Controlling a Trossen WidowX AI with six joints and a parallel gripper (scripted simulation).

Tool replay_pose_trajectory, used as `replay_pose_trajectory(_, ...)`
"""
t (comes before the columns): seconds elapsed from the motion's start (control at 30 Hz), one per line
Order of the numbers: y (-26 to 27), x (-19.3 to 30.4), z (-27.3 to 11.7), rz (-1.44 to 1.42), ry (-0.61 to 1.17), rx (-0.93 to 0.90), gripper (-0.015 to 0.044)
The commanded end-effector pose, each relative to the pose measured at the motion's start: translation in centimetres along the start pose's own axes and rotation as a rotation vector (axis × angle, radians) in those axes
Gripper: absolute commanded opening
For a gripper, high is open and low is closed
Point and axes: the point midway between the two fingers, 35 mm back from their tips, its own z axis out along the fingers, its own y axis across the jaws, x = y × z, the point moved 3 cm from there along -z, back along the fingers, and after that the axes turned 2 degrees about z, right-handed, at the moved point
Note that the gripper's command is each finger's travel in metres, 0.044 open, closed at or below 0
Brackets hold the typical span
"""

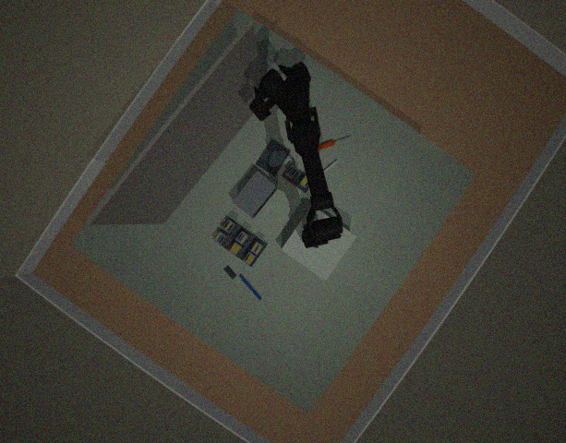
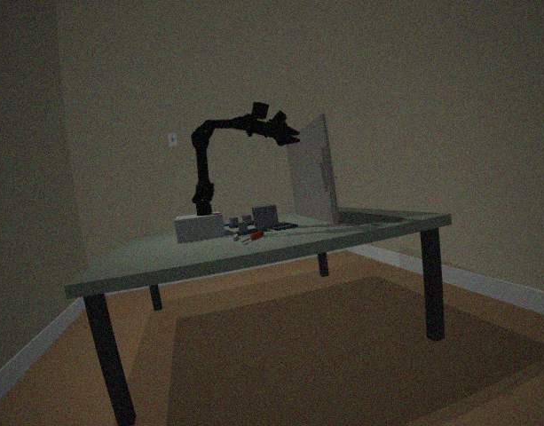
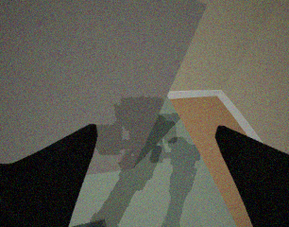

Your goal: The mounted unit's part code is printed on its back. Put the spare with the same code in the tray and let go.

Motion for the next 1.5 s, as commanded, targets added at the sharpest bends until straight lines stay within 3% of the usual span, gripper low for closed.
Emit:
replay_pose_trajectory(0.0,5.2,1.4,1.9,0.073,0.156,-0.103,0.0440)
replay_pose_trajectory(0.3,17.8,5.9,2.1,0.129,0.585,-0.293,0.0440)
replay_pose_trajectory(0.63,27.5,11.3,-3.7,-0.090,1.124,-0.289,0.0440)
replay_pose_trajectory(1.3,27.9,11.4,-3.9,-0.117,1.129,-0.302,0.0440)
replay_pose_trajectory(1.47,35.2,14.0,-6.7,-0.680,0.998,-0.665,0.0440)
